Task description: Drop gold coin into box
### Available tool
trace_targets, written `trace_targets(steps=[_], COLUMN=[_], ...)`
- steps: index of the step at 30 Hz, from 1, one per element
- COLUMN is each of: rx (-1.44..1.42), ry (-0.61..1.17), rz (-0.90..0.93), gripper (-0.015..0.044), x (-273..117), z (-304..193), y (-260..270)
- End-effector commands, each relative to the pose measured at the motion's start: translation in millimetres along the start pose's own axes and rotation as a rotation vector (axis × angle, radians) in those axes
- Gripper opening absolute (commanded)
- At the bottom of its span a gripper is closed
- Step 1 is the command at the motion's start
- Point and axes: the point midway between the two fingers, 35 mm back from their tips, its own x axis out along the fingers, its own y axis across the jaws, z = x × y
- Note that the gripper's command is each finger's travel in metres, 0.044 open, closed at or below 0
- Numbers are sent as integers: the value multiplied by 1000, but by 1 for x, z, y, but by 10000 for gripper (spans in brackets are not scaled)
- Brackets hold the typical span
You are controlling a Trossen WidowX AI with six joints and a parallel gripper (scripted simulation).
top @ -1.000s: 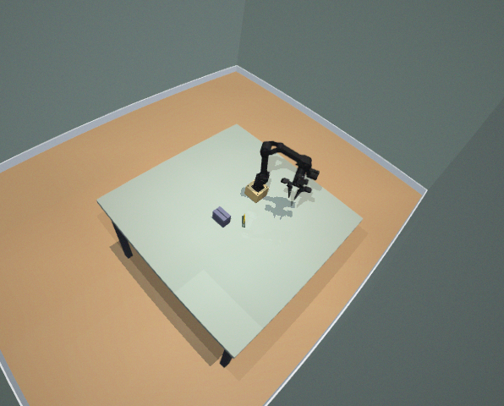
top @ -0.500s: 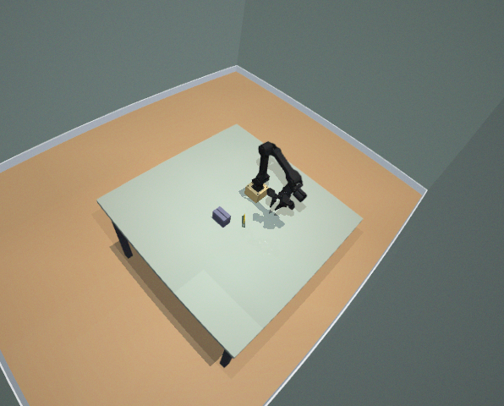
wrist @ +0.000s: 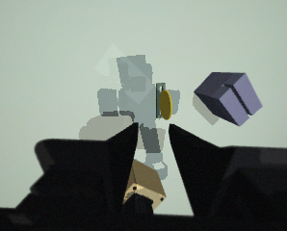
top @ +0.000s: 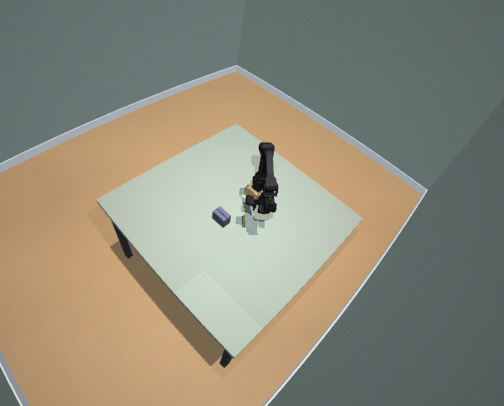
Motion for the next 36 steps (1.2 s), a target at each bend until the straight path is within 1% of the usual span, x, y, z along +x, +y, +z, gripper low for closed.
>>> trace_targets(steps=[1, 13, 14, 17, 18, 23, 26, 36], rx=[-67, -71, -71, -71, -71, -71, -71, -71], ry=[-9, -16, -16, -16, -16, -16, -16, -16], rz=[202, 213, 213, 213, 213, 213, 213, 213], gripper=[161, 161, 161, 161, 161, 161, 161, 161], x=[23, 25, 27, 56, 59, 60, 73, 83], z=[-9, -10, -10, -10, -10, -10, -10, -9], y=[-56, -60, -60, -54, -53, -53, -51, -50])
